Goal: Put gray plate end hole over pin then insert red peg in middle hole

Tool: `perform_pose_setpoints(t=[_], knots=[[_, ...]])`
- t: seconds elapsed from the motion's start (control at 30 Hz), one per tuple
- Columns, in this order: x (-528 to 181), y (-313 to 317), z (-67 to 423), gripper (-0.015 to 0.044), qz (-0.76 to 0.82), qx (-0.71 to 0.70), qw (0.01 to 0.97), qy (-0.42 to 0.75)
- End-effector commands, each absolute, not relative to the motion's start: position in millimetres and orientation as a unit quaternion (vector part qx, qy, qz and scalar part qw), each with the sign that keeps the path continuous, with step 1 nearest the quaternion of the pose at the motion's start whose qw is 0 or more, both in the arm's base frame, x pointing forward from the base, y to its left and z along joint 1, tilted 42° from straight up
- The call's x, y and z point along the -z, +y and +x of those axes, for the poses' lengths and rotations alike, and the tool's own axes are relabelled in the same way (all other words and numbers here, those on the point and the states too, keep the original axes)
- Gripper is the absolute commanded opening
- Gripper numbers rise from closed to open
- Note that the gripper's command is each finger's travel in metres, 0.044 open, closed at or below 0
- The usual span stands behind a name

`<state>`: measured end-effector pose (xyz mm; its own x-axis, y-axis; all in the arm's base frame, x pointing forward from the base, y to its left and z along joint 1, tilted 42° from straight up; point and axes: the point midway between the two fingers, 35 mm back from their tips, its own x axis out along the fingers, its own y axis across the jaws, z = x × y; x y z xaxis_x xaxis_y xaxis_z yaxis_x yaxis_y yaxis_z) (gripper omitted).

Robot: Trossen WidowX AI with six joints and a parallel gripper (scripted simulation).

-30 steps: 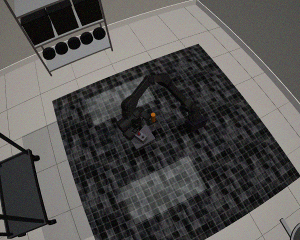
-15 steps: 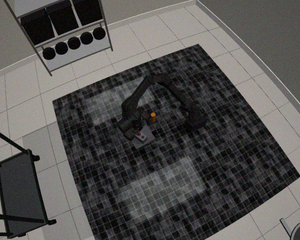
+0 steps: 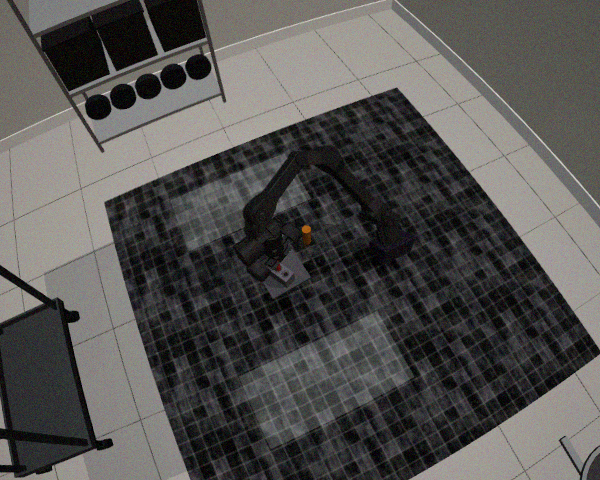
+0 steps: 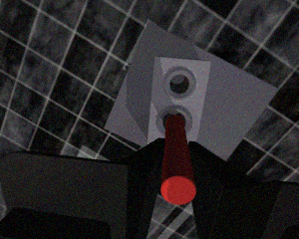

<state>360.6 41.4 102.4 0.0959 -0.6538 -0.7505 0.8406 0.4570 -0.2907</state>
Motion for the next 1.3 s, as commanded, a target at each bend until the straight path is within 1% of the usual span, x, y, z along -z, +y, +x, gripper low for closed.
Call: perform_pose_setpoints(t=[0.0,0.13,0.3,0.33,1.27], knots=[[-102.6,41.7,360.7,0.0000,0.106,0.510,0.733,0.438],[-102.6,41.7,360.7,0.0000,0.106,0.510,0.733,0.438],[-102.6,41.7,360.7,0.0131,0.106,0.510,0.733,0.438],[-102.6,41.7,360.7,0.0150,0.106,0.510,0.733,0.438],[-110.6,50.2,357.5,0.0150,0.104,0.509,0.734,0.438]])
